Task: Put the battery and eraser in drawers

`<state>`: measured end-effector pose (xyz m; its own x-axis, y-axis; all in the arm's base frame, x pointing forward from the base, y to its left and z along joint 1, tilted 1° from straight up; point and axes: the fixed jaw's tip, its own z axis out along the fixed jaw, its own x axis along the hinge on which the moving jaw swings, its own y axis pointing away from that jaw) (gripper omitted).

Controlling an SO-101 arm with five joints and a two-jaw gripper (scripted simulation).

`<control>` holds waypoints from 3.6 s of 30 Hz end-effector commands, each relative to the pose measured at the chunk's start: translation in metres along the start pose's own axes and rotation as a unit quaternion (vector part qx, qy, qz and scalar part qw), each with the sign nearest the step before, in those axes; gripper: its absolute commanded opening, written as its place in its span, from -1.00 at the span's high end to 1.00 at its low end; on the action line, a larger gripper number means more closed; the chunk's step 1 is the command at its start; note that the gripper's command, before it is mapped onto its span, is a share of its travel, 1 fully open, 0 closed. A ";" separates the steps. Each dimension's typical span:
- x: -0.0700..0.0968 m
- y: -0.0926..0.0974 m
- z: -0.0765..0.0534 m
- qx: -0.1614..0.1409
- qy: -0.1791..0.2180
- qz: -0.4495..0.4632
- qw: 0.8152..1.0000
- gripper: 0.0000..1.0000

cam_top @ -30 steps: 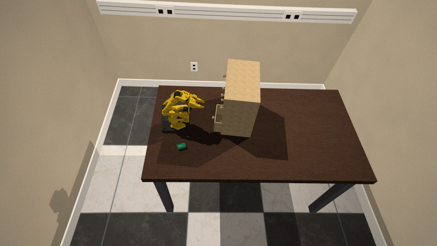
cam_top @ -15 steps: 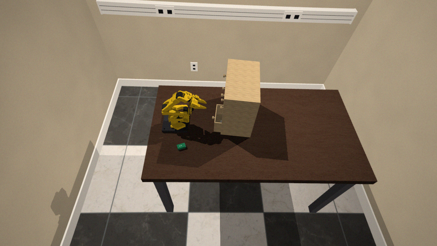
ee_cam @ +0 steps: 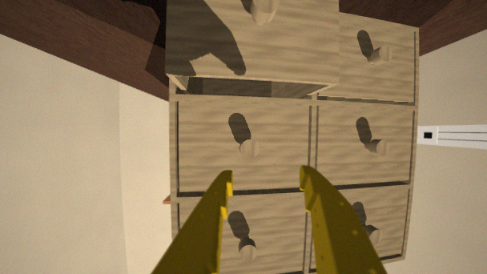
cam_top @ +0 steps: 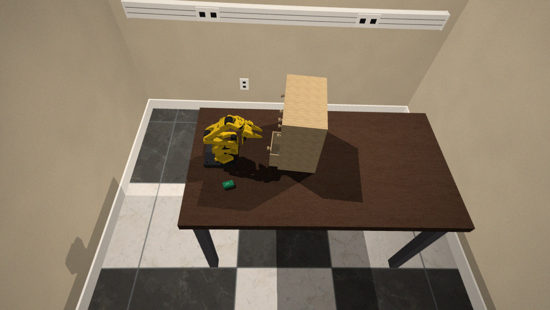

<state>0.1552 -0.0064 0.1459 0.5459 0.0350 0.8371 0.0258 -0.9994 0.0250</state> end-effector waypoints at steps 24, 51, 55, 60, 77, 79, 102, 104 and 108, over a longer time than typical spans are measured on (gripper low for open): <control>-0.005 -0.001 0.024 0.004 -0.022 -0.001 1.000 0.57; -0.018 -0.003 0.050 0.006 -0.043 -0.001 0.999 0.57; -0.018 -0.003 0.050 0.006 -0.043 -0.001 0.999 0.57; -0.018 -0.003 0.050 0.006 -0.043 -0.001 0.999 0.57; -0.028 -0.003 0.061 0.007 -0.054 -0.002 0.999 0.57; -0.028 -0.003 0.061 0.007 -0.054 -0.002 0.999 0.57; -0.050 -0.005 0.079 0.009 -0.076 -0.003 0.997 0.57; -0.050 -0.005 0.079 0.009 -0.076 -0.003 0.997 0.57; -0.050 -0.005 0.079 0.009 -0.076 -0.003 0.997 0.57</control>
<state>0.1952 -0.0049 0.0664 0.6519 0.0400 0.7573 0.0349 -0.9991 0.0226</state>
